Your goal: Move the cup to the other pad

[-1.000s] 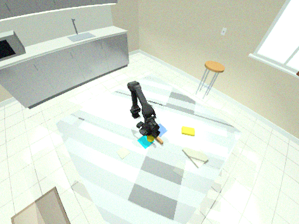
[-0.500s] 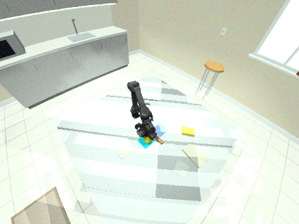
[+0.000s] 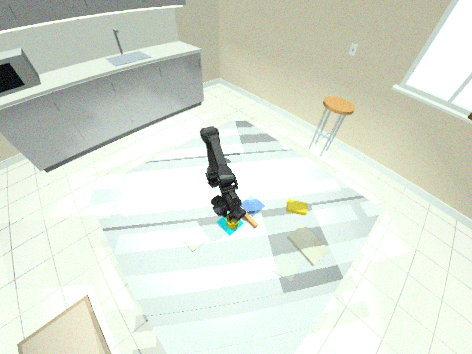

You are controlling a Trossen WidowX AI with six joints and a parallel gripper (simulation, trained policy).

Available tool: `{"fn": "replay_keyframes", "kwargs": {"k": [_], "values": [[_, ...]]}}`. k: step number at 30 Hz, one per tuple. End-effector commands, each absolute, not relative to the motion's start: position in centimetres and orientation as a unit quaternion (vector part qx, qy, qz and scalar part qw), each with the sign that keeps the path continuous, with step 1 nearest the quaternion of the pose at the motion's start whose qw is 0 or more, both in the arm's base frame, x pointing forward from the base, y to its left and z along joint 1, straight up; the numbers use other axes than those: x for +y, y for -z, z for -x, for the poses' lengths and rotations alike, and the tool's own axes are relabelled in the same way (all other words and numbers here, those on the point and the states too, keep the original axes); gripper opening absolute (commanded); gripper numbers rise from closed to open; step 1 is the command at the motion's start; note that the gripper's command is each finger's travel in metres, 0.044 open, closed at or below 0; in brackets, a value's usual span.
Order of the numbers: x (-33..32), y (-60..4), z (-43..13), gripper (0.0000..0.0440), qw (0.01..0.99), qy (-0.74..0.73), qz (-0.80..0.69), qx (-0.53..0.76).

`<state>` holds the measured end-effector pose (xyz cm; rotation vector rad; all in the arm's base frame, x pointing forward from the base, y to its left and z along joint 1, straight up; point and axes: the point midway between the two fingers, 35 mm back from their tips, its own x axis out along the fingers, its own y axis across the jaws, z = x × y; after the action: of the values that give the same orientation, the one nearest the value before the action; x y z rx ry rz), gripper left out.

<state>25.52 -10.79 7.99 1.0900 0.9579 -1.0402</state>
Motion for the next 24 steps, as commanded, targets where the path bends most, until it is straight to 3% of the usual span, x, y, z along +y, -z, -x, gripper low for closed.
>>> {"fn": "replay_keyframes", "kwargs": {"k": [1, 18, 22, 24], "values": [[-10.7, -8.4, -25.2, 0.0171, 0.630, 0.446, -0.481, 0.415], [-10.9, -12.2, -24.0, 0.0254, 0.647, 0.427, -0.507, 0.376], [-11.2, -13.8, -23.9, 0.0299, 0.655, 0.423, -0.511, 0.361], [-11.4, -14.4, -23.8, 0.0341, 0.657, 0.423, -0.514, 0.355]]}}
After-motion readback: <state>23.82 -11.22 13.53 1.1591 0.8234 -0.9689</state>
